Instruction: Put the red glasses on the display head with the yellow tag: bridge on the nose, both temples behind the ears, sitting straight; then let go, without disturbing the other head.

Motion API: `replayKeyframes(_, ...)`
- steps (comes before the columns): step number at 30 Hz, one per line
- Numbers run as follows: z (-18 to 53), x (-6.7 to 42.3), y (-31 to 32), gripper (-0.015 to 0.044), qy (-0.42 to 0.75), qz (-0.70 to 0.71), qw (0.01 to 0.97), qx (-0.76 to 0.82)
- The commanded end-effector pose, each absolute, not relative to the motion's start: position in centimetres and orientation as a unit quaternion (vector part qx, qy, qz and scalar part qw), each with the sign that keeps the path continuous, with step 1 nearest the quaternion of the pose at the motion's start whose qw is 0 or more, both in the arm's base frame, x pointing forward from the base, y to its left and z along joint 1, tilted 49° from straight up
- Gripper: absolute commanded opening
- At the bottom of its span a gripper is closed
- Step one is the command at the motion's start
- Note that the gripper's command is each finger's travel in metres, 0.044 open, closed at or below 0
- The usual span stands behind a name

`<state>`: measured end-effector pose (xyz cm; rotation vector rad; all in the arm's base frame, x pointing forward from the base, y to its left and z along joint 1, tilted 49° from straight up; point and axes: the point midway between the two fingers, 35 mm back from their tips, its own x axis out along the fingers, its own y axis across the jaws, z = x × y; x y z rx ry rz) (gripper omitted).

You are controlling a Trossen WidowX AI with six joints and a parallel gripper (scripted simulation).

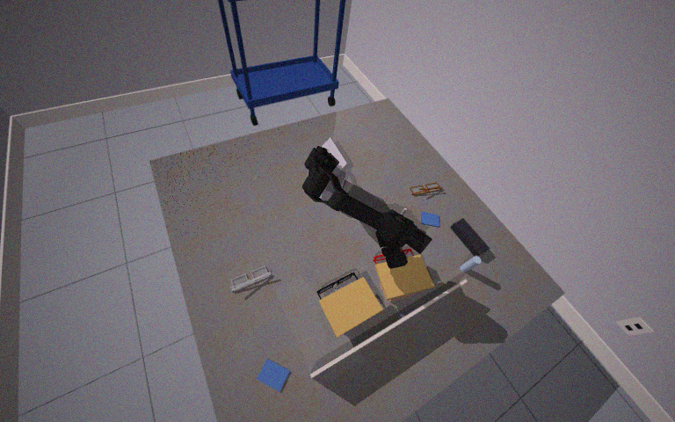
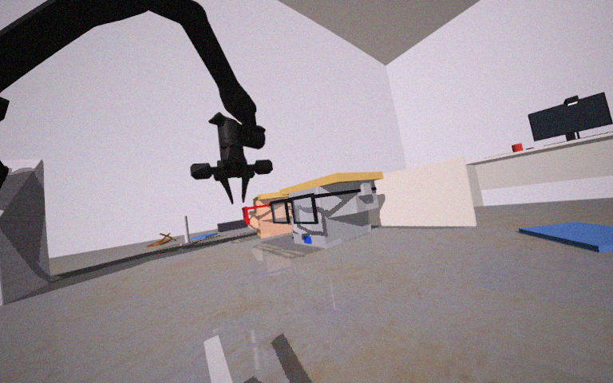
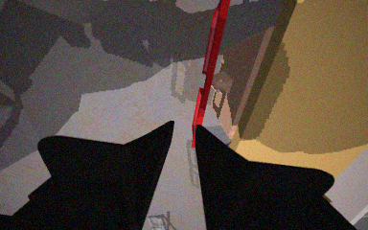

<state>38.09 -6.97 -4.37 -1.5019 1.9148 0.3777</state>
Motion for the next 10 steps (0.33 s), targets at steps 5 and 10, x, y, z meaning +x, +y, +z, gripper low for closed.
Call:
replayKeyframes(5,-4.5,36.0,-5.7,0.0108,0.733,0.147,0.333,-0.575)
replayKeyframes(10,-4.2,34.4,-4.5,0.0108,0.733,0.147,0.333,-0.575)
